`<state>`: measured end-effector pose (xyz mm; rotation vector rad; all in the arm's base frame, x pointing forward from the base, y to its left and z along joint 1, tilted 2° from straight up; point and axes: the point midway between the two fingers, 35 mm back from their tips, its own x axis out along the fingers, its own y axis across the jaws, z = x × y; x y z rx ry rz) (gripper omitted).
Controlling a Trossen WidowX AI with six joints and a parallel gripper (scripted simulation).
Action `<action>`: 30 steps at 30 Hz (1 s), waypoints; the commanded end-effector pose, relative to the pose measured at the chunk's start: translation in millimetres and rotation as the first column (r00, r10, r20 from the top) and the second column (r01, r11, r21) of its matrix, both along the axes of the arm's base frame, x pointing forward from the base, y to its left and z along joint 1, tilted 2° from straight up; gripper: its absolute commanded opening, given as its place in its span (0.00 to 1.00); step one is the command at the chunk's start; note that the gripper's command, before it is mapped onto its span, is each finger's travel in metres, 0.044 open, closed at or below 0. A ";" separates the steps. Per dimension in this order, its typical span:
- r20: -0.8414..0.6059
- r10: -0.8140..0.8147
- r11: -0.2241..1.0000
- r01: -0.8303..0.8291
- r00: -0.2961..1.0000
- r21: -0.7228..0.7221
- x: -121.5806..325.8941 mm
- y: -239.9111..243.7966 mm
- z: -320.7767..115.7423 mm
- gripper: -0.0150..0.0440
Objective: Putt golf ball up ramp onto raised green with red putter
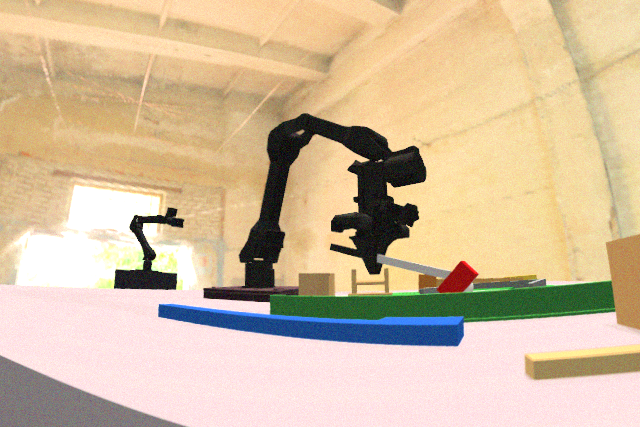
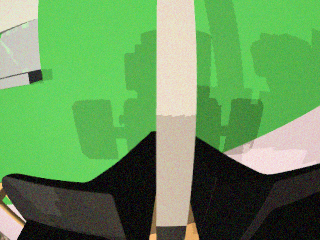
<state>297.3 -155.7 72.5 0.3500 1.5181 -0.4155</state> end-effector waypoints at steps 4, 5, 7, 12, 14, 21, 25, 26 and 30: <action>0.008 -0.015 1.000 0.016 1.000 -0.002 6.0 17.9 3.2 0.25; 0.008 -0.015 1.000 0.016 1.000 -0.002 6.2 17.9 5.6 0.25; 0.008 -0.015 1.000 0.015 1.000 -0.002 6.6 18.0 13.1 0.25; 0.008 -0.015 1.000 0.015 1.000 -0.002 6.6 18.9 37.8 0.25; 0.008 -0.015 1.000 0.015 1.000 -0.002 6.0 19.6 48.2 0.25; 0.006 -0.013 1.000 0.013 1.000 0.000 5.6 19.9 53.1 0.25; 0.006 -0.013 1.000 0.013 1.000 0.000 5.6 19.9 53.1 0.25; 0.006 -0.013 1.000 0.013 1.000 0.000 5.6 19.9 53.1 0.25; 0.006 -0.013 1.000 0.013 1.000 0.000 5.6 19.9 53.1 0.25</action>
